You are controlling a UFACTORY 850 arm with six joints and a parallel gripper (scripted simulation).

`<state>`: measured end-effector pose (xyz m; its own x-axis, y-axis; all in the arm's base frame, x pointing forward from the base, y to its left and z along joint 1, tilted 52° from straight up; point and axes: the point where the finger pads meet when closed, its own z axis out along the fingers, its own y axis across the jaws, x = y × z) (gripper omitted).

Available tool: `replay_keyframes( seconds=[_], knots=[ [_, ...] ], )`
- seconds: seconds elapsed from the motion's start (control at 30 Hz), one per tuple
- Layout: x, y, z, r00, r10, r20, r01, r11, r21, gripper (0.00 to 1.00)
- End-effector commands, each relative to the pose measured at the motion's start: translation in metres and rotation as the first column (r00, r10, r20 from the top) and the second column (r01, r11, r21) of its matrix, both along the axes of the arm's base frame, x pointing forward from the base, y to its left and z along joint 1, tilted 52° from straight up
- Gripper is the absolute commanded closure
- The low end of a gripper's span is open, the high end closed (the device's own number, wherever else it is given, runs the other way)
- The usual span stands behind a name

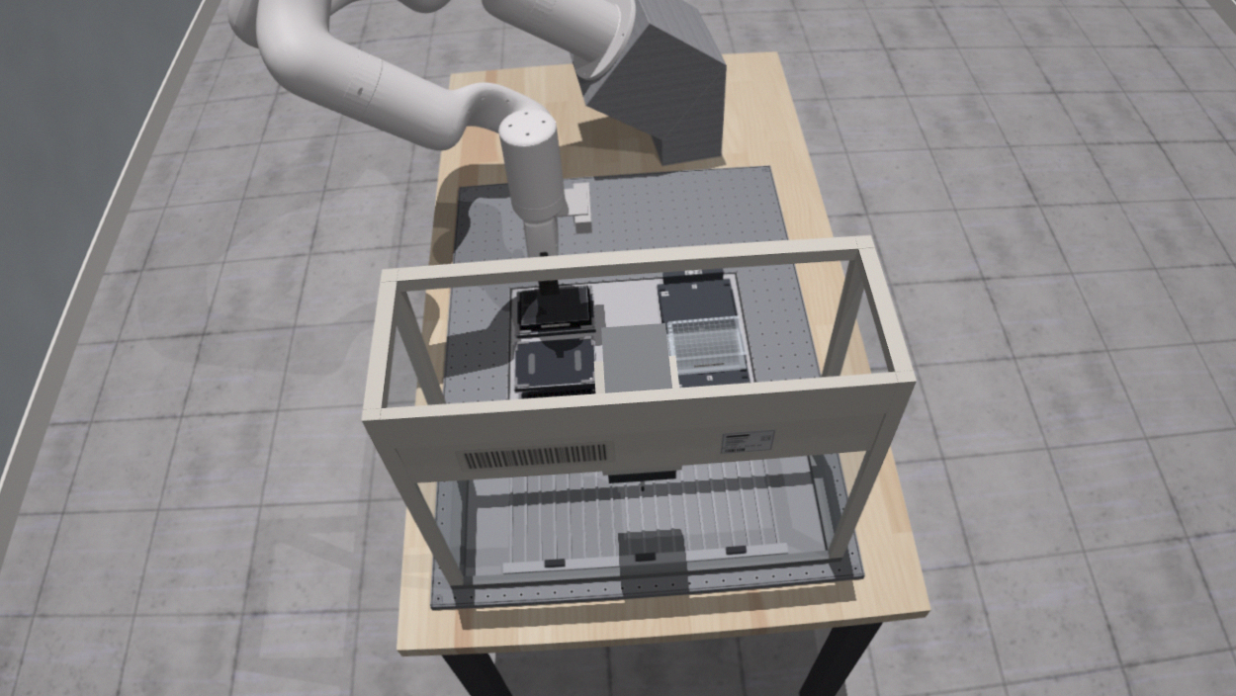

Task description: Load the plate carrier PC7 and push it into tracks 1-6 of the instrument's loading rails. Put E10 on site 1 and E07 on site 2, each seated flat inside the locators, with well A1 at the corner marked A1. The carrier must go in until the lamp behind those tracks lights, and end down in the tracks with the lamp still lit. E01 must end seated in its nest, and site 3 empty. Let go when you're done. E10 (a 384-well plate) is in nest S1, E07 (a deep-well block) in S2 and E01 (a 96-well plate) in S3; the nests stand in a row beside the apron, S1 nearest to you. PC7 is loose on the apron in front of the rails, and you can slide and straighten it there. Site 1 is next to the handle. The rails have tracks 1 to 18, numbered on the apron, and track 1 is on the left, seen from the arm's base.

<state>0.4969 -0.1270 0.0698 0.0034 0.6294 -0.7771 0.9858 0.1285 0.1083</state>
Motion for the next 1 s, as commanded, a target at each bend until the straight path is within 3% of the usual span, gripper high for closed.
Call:
replay_keyframes(
  seconds=[0.0, 0.97],
  knots=[
    [0.002, -0.005, -0.004, 1.0, 0.001, 0.001, -0.001, 1.0, 0.0, 0.0],
    [0.009, -0.038, -0.031, 1.0, 0.001, 0.001, -0.001, 1.0, 0.0, 0.0]
  ],
)
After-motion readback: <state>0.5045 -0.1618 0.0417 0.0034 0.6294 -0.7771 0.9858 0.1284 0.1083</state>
